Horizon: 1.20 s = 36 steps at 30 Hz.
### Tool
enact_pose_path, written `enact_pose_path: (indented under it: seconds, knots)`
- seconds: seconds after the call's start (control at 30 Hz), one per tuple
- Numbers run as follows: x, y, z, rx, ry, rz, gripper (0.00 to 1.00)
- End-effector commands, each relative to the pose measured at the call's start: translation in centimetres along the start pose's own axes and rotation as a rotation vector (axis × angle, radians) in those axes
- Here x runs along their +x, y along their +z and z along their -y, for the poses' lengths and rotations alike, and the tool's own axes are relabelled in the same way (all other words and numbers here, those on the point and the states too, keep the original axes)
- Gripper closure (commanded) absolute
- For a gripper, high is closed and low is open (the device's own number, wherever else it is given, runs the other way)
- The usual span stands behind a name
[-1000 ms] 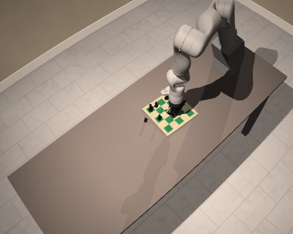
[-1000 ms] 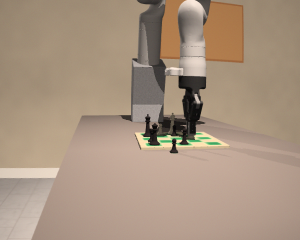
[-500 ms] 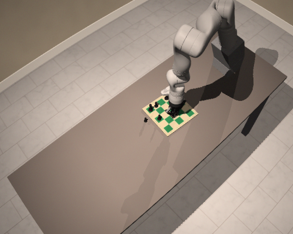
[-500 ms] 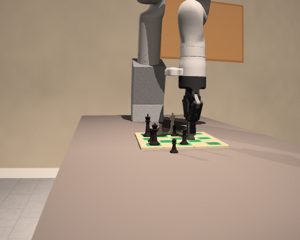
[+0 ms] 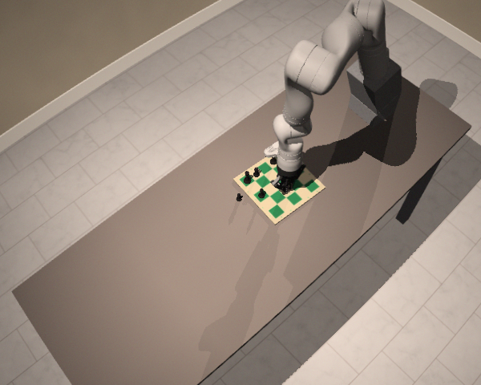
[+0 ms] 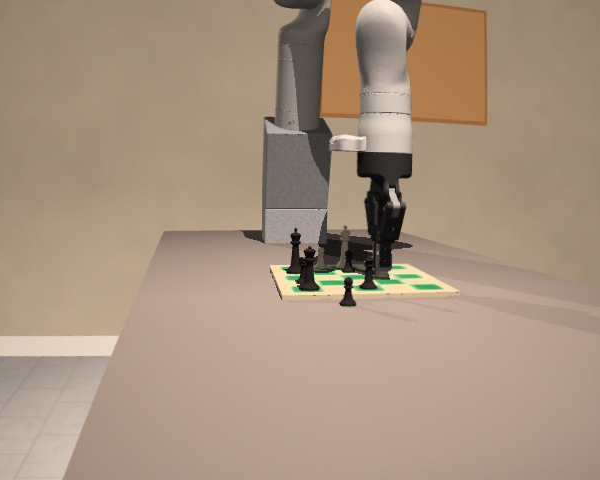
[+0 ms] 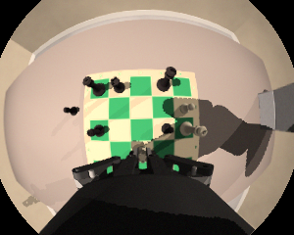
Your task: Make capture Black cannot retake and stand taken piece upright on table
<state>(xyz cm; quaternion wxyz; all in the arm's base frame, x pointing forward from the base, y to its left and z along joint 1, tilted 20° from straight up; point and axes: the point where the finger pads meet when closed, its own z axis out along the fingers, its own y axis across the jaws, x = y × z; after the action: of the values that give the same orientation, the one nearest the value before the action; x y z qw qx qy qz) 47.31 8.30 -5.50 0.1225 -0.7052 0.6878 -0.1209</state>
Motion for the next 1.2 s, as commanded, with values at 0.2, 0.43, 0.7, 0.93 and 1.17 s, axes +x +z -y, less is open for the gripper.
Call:
enact_pose_path:
  seconds: [0.2,0.43,0.7,0.93,1.17]
  knots:
    - [0.0,0.0,0.1,0.001,0.000,0.000,0.85]
    - [0.0,0.0,0.1,0.001,0.000,0.000,0.71]
    - [0.0,0.0,0.1,0.001,0.000,0.000,0.63]
    - [0.0,-0.1,0.1,0.001,0.000,0.000,0.63]
    - [0.0,-1.4,0.1,0.001,0.000,0.000,0.63]
